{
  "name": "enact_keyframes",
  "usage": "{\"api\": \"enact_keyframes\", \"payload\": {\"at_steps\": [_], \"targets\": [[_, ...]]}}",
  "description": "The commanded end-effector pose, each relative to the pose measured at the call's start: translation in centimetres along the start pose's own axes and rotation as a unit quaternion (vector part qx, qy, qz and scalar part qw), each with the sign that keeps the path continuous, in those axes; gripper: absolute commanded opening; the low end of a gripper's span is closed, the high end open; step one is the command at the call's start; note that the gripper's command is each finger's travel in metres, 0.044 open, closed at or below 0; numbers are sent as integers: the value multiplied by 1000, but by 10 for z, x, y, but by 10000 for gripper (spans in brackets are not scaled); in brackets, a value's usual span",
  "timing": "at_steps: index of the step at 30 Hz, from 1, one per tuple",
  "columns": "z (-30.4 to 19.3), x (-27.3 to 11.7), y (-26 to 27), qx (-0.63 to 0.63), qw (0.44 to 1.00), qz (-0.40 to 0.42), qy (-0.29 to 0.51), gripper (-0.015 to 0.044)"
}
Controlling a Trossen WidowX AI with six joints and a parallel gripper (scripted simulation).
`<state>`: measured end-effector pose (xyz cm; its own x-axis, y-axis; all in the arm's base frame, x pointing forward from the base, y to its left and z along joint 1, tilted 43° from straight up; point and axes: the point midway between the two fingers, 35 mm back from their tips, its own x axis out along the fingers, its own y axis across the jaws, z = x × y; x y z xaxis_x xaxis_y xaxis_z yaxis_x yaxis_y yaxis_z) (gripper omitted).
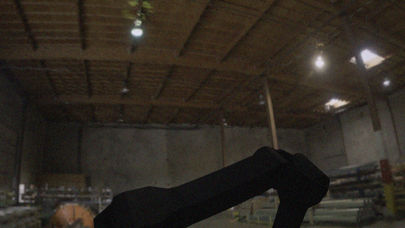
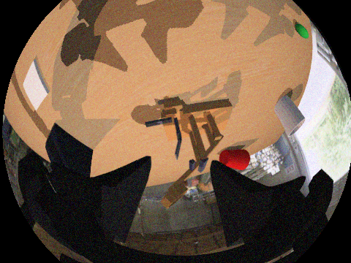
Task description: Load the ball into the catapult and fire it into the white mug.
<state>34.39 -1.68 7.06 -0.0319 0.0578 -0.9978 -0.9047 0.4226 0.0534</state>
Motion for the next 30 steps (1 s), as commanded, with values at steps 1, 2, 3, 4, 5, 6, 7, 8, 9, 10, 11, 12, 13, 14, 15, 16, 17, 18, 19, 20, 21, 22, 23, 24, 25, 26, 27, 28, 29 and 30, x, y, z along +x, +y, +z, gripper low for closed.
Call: {"api": "enact_keyframes", "payload": {"at_steps": [1, 2, 3, 4, 5, 6, 7, 8, 9, 10, 11, 12, 13, 14, 15, 16, 17, 18, 19, 20, 21, 22, 23, 24, 25, 26, 27, 28, 29, 30], "targets": [[2, 2, -19, 63, 997, -11, -30, 368], [2, 3, -24, 79, 996, -14, -37, 394], [2, 3, -28, 94, 994, -16, -45, 420], [2, 4, -33, 109, 993, -18, -52, 440], [2, 4, -38, 124, 990, -20, -59, 440], [2, 4, -42, 138, 988, -22, -66, 440], [2, 5, -47, 153, 985, -24, -74, 440], [2, 5, -52, 168, 982, -26, -81, 440], [1, 5, -57, 183, 979, -27, -89, 440], [1, 5, -61, 198, 975, -29, -97, 440], [0, 6, -66, 213, 971, -30, -104, 440], [0, 6, -71, 227, 967, -32, -112, 440], [-1, 6, -76, 242, 962, -33, -120, 440], [-2, 6, -81, 256, 958, -34, -128, 440], [-3, 6, -85, 270, 953, -35, -136, 440], [-4, 6, -90, 284, 947, -35, -143, 440], [-5, 6, -95, 298, 942, -36, -151, 440], [-6, 6, -100, 312, 936, -36, -159, 440], [-7, 6, -105, 325, 930, -37, -167, 440], [-9, 6, -109, 338, 924, -37, -174, 440], [-10, 6, -114, 351, 918, -38, -182, 440], [-12, 6, -119, 363, 911, -38, -190, 440], [-14, 6, -123, 376, 905, -38, -198, 440], [-15, 5, -128, 388, 898, -38, -205, 440], [-17, 5, -133, 400, 891, -38, -213, 440], [-19, 5, -137, 412, 883, -37, -221, 440], [-21, 5, -142, 424, 876, -37, -228, 440], [-24, 5, -146, 437, 868, -35, -236, 440], [-26, 5, -150, 449, 859, -34, -243, 440], [-29, 5, -155, 462, 850, -32, -250, 440]]}}
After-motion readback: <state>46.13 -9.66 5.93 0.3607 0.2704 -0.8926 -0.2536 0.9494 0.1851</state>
